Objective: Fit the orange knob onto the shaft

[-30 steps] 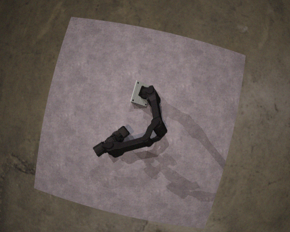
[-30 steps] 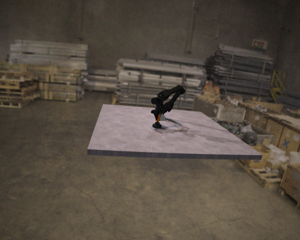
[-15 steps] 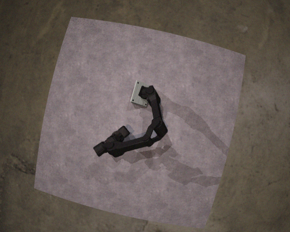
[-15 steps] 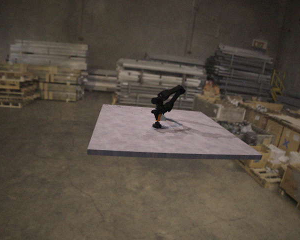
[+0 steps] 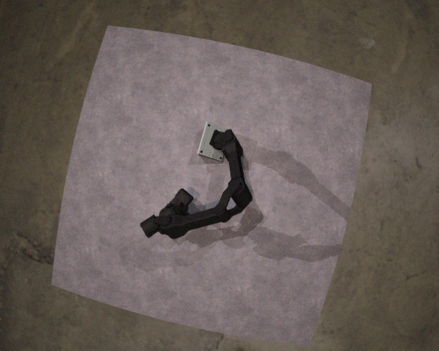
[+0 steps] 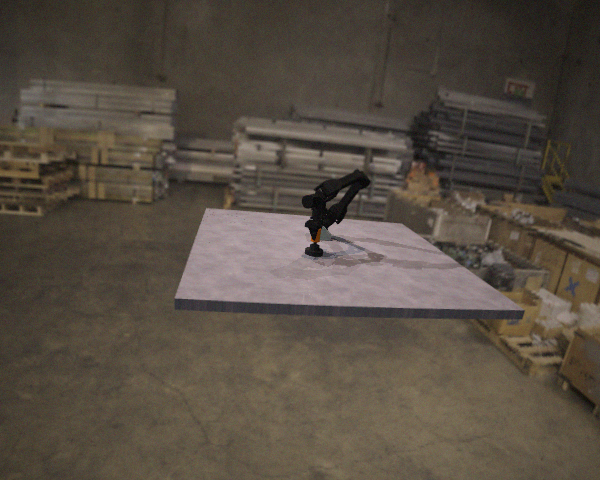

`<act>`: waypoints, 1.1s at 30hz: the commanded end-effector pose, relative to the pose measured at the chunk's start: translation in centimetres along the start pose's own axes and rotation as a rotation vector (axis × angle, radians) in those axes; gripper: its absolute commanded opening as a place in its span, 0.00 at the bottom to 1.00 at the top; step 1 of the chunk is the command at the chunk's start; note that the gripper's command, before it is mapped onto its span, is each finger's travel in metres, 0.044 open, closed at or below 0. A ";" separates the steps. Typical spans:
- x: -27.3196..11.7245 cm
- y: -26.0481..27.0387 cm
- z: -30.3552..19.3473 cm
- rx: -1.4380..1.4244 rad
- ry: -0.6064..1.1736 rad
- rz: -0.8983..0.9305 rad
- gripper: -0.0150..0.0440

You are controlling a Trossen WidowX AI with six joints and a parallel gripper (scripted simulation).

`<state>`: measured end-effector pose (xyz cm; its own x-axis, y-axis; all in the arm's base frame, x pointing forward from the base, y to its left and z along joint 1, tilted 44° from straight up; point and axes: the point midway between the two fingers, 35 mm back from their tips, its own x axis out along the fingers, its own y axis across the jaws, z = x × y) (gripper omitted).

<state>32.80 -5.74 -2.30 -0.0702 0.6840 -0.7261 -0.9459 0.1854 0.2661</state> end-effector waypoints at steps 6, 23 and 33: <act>-0.2 -0.1 -0.1 -0.012 0.000 -0.009 0.25; -0.1 0.1 0.1 -0.012 0.000 -0.009 0.25; 0.2 0.1 0.1 -0.012 0.000 -0.009 0.25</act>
<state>32.67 -5.52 -2.42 -0.0659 0.6803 -0.7299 -0.9508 0.1790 0.2527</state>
